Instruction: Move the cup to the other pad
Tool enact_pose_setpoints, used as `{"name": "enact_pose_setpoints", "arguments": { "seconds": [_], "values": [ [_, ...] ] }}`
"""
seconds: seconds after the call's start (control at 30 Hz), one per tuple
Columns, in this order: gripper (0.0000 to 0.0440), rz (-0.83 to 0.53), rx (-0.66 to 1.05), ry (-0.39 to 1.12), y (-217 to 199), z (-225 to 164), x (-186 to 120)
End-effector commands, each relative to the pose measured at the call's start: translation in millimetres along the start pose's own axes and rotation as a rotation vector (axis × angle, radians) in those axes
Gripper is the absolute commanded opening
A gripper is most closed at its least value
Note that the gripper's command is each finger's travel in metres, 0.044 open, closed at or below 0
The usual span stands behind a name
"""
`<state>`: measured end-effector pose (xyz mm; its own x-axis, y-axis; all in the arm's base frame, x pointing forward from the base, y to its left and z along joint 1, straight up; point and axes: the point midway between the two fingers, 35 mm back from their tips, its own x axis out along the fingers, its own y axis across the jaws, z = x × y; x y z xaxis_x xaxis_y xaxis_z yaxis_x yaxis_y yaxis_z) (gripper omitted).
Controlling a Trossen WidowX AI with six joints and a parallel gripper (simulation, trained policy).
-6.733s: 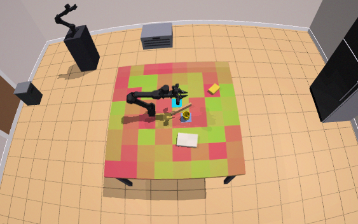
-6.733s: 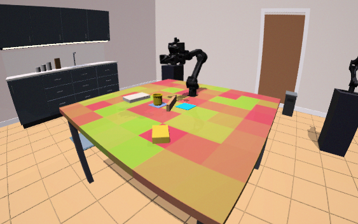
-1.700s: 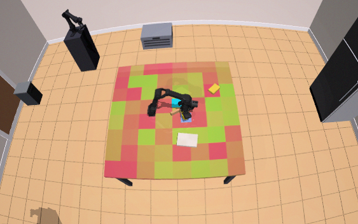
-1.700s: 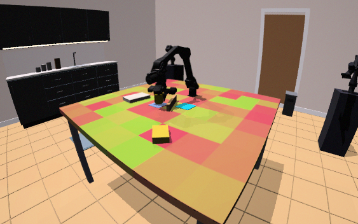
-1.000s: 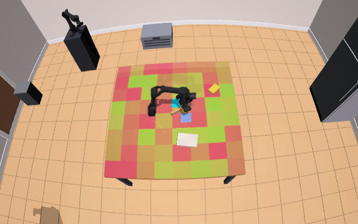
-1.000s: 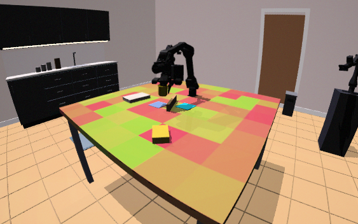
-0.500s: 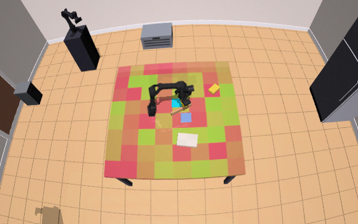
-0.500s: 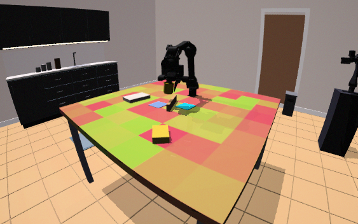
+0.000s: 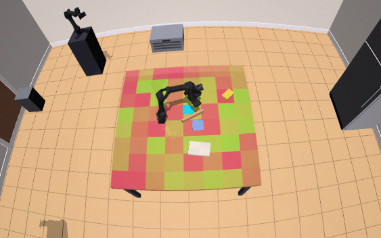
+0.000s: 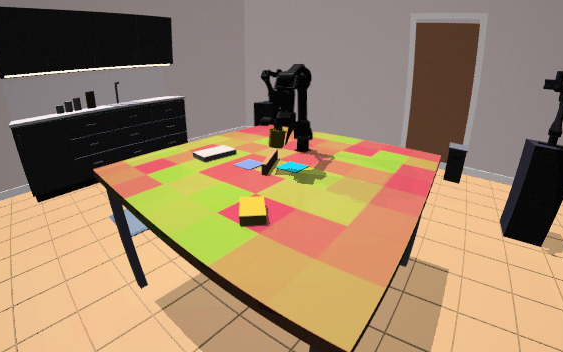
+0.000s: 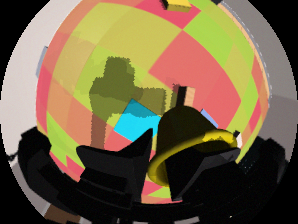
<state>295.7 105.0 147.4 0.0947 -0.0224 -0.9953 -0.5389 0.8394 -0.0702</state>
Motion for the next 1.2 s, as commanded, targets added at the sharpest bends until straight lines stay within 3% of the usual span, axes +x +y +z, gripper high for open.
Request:
{"name": "enact_pose_setpoints", "arguments": {
  "seconds": [0.0,1.17],
  "values": [
    [0.0,-0.003,0.001,-0.019,12.3,0.9,0.3],
    [0.0007,-0.019,0.098,-0.036,57.0,-30.7,70.3]
  ]
}}
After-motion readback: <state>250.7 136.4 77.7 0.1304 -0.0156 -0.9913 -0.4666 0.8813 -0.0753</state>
